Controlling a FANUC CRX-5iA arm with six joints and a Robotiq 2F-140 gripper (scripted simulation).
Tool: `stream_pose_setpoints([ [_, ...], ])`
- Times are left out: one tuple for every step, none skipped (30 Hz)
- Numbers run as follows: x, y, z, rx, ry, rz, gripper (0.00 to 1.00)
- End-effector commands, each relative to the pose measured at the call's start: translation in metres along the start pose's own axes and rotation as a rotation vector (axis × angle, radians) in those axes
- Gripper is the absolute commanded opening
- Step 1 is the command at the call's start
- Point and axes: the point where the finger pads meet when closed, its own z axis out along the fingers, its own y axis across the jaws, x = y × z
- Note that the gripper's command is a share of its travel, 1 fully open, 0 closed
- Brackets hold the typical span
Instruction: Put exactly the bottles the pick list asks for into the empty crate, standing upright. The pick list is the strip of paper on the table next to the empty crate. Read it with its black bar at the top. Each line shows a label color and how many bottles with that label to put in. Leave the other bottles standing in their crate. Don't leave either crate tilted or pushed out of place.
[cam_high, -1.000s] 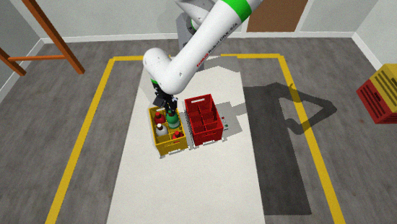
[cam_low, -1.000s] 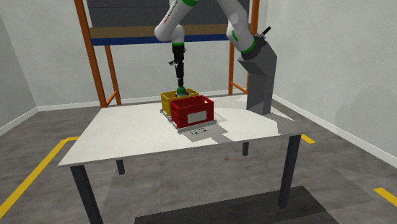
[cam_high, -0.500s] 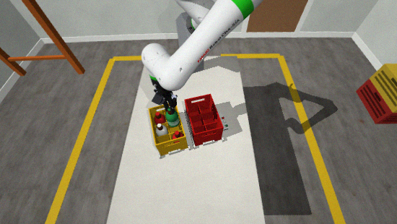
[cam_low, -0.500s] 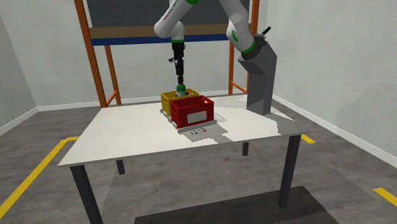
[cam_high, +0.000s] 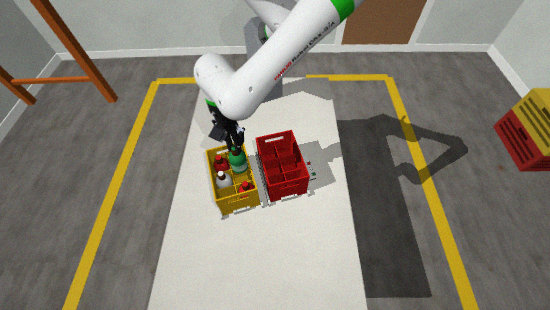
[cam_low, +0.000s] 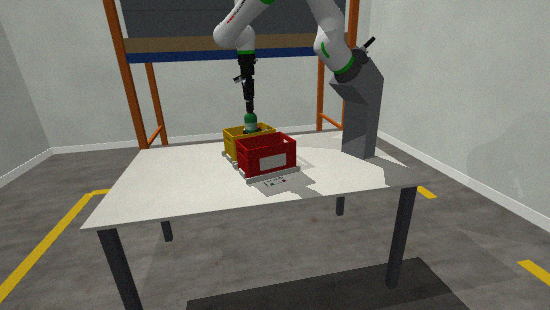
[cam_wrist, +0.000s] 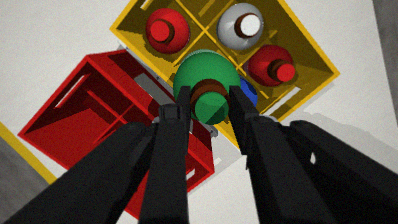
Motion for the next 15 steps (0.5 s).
stream_pose_setpoints([
  [0.001, 0.000, -0.005, -0.001, 0.001, -0.001, 0.10],
  [0.001, 0.000, -0.007, -0.001, 0.001, -0.001, 0.10],
  [0.001, 0.000, -0.009, -0.001, 0.001, -0.001, 0.10],
  [0.001, 0.000, -0.009, -0.001, 0.001, -0.001, 0.10],
  [0.001, 0.000, -0.009, -0.001, 0.001, -0.001, 0.10],
  [0.001, 0.000, -0.010, -0.001, 0.001, -0.001, 0.10],
  [0.001, 0.000, -0.012, -0.001, 0.001, -0.001, 0.10],
  [0.001, 0.000, -0.014, -0.001, 0.001, -0.001, 0.10],
  [0.001, 0.000, -0.015, -0.001, 0.001, -0.001, 0.10],
  [0.001, 0.000, -0.017, -0.001, 0.001, -0.001, 0.10],
  [0.001, 0.000, -0.019, -0.001, 0.001, -0.001, 0.10],
  [0.001, 0.000, -0.020, -0.001, 0.001, -0.001, 0.10],
  [0.001, 0.000, -0.022, -0.001, 0.001, -0.001, 0.10],
  [0.001, 0.000, -0.023, -0.001, 0.001, -0.001, 0.10],
  [0.001, 0.000, -0.022, -0.001, 0.001, -0.001, 0.10],
])
